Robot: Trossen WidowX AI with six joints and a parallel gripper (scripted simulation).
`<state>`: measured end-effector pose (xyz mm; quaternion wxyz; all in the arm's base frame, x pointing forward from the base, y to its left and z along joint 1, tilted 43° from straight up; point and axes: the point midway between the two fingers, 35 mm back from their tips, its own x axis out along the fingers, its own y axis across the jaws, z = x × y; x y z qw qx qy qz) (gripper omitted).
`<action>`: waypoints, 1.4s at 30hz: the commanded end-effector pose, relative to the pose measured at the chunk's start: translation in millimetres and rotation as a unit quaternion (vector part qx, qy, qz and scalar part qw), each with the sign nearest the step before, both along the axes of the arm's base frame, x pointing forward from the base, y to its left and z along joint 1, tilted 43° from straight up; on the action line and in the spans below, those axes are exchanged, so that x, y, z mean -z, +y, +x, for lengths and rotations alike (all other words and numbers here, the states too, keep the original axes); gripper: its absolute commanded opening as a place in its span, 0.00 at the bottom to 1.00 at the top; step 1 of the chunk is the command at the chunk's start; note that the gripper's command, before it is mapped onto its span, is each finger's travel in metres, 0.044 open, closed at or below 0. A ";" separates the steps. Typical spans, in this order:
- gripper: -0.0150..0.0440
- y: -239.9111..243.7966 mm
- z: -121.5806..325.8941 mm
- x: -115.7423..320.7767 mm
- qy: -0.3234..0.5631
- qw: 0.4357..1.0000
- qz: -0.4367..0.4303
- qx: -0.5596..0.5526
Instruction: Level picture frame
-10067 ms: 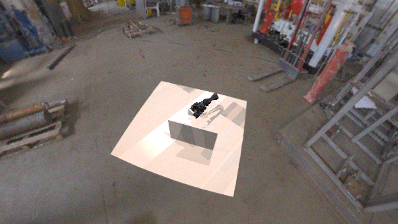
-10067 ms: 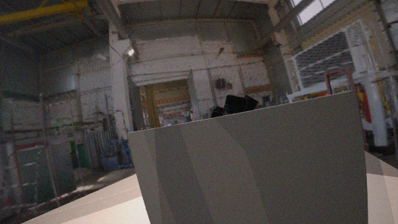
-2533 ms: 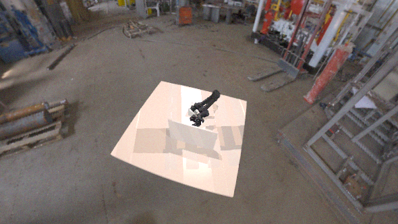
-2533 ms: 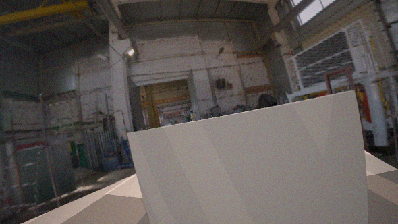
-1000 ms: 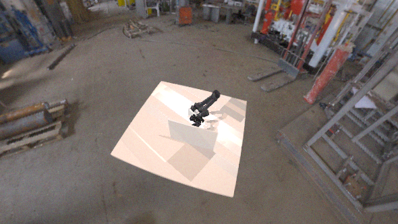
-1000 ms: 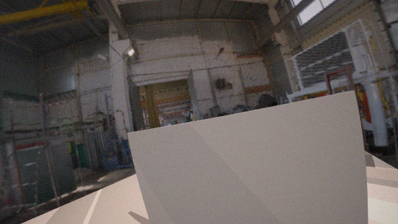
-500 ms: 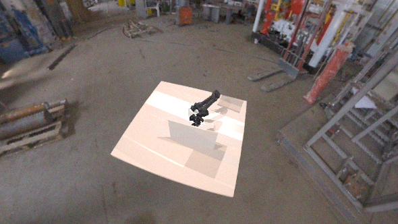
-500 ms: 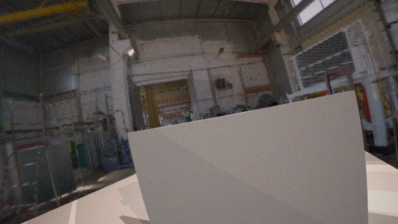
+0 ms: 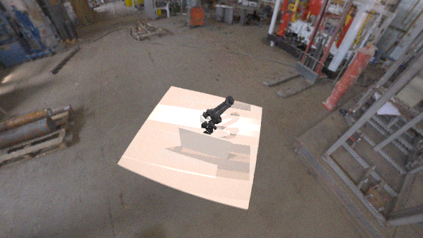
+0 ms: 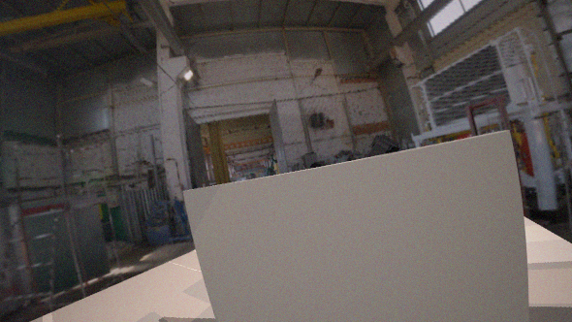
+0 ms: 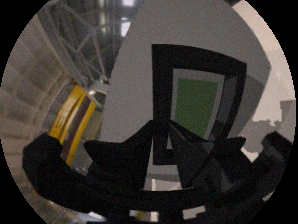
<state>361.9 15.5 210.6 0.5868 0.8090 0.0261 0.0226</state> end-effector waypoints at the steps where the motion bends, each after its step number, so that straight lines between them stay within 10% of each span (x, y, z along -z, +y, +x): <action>1: 0.25 -2.1 0.0 -1.3 -0.003 1.000 0.002 0.003; 42: 0.25 0.7 0.0 5.3 -0.001 1.000 0.002 0.001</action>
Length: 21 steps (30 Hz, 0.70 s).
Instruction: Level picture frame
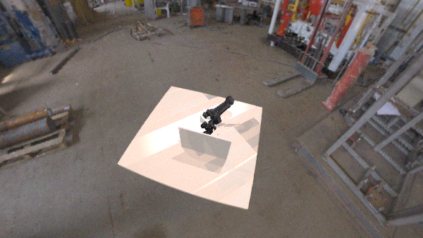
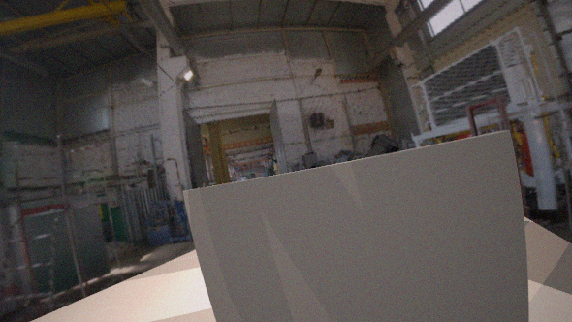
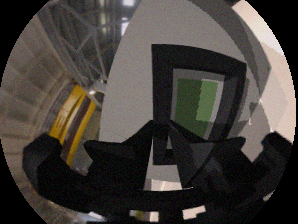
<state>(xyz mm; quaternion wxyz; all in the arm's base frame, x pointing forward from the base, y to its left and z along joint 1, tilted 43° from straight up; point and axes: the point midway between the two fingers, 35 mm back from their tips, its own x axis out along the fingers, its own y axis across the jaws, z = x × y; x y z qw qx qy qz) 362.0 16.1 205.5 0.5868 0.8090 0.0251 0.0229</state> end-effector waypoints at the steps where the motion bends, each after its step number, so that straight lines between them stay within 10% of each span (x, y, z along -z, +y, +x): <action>1: 0.25 0.1 0.0 0.4 0.000 1.000 0.002 0.000; 21: 0.25 -0.7 0.1 0.5 0.004 0.998 0.060 -0.001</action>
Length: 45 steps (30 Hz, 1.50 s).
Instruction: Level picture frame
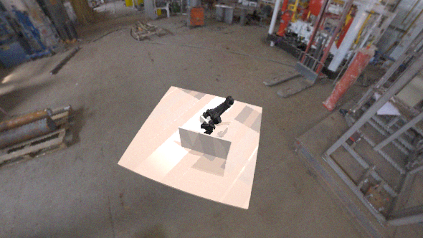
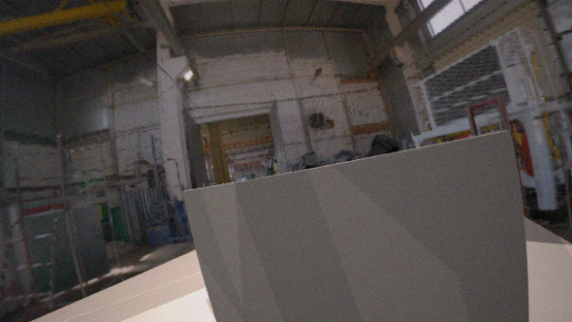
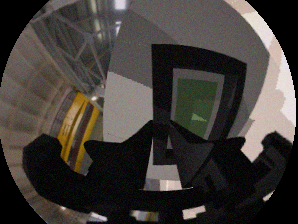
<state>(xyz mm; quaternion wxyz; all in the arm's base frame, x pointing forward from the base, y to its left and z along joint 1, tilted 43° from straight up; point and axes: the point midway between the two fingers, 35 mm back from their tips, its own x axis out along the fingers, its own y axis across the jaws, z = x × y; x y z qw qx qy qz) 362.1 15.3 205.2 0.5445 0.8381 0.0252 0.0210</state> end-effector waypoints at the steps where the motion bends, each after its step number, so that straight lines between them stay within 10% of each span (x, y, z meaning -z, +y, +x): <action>1: 0.25 0.1 0.0 0.3 0.000 1.000 0.009 -0.001; 45: 0.25 -1.6 -0.2 -1.1 0.007 0.992 0.123 -0.003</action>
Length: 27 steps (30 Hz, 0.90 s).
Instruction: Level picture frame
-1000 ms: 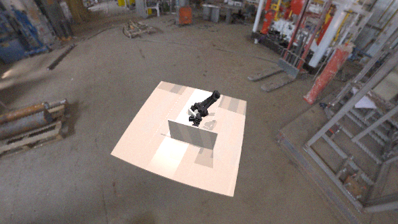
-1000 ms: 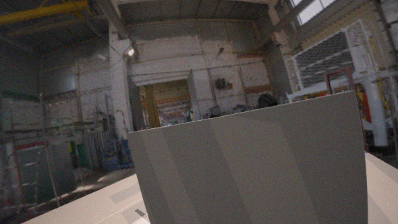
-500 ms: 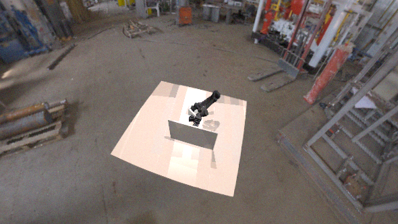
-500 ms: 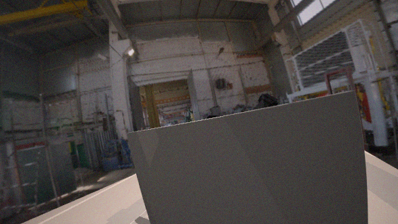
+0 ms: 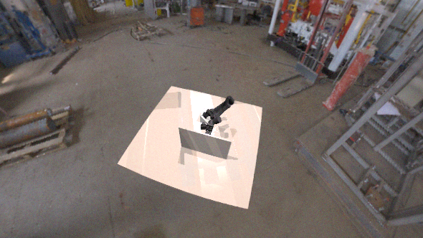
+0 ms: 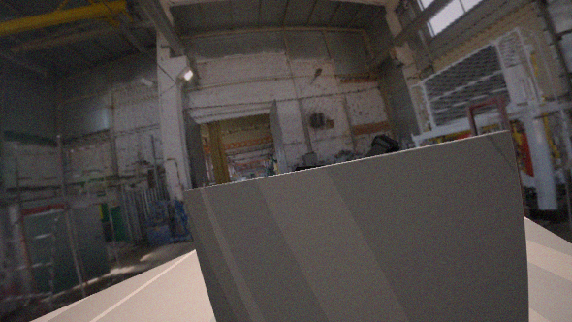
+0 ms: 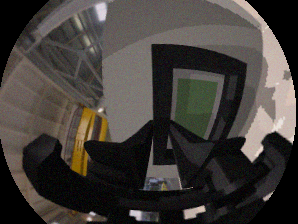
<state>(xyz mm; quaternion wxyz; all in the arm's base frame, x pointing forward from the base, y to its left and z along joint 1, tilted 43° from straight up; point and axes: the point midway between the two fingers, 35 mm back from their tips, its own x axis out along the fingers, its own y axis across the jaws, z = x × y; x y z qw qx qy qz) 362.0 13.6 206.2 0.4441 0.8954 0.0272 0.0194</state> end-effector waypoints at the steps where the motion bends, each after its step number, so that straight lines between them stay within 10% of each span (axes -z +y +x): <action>1: 0.25 0.1 0.0 -0.1 0.001 1.000 0.013 -0.001; 20: 0.25 -0.7 -0.2 -0.6 0.004 0.998 0.060 -0.002; 27: 0.57 -0.9 -0.2 -0.5 0.003 0.999 0.052 -0.001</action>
